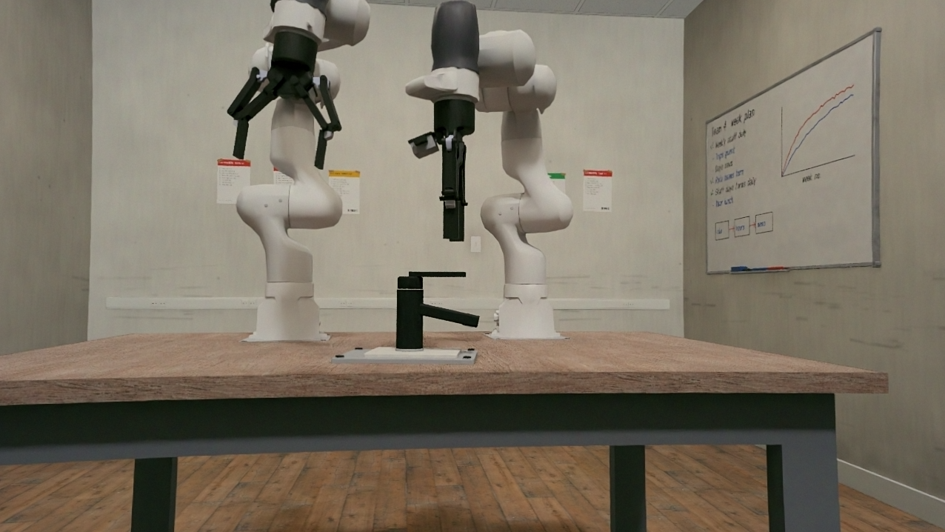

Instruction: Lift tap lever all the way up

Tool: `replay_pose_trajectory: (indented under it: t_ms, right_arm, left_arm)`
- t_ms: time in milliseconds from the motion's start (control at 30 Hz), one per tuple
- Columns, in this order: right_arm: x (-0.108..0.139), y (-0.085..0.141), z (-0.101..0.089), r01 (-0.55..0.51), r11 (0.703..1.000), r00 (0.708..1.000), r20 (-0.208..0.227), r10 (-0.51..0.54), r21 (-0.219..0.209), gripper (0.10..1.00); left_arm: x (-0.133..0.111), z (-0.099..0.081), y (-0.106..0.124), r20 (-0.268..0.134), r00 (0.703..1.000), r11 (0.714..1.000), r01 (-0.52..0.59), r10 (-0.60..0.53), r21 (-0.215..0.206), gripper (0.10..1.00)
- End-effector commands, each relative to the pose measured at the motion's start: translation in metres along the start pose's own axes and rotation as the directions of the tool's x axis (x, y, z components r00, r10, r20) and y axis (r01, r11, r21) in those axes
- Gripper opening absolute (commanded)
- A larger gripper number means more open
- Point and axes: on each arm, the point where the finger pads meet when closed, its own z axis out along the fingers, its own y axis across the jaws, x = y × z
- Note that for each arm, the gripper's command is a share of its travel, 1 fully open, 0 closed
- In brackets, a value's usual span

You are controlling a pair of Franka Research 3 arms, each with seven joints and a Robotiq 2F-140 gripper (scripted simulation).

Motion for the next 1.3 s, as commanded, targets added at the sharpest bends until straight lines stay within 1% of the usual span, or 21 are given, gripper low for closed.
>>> replay_pose_trajectory:
  t_ms: [0,500,567,933,1267]
  right_arm:
    - [0.0,0.0,0.0,0.0,1.0,1.0,0.0,0.0,0.0,1.0]
    - [0.0,0.0,0.0,0.0,1.0,1.0,0.0,0.0,0.0,1.0]
    - [0.0,0.0,0.0,0.0,1.0,1.0,0.0,0.0,0.0,1.0]
    - [0.0,0.0,0.0,0.0,1.0,1.0,0.0,0.0,0.0,1.0]
    - [0.0,0.0,0.0,0.0,1.0,1.0,0.0,0.0,0.0,1.0]
  left_arm:
    - [0.001,0.003,-0.002,-0.003,1.0,1.0,-0.004,0.004,0.005,0.454]
    - [0.001,0.028,-0.002,-0.003,1.0,1.0,-0.004,0.004,0.005,0.454]
    - [0.001,0.028,-0.002,-0.003,1.0,1.0,-0.004,0.004,0.005,0.454]
    - [0.001,0.041,-0.002,-0.003,1.0,1.0,-0.004,0.004,0.005,0.454]
    - [0.001,0.044,-0.002,-0.003,1.0,1.0,-0.004,0.004,0.005,0.454]
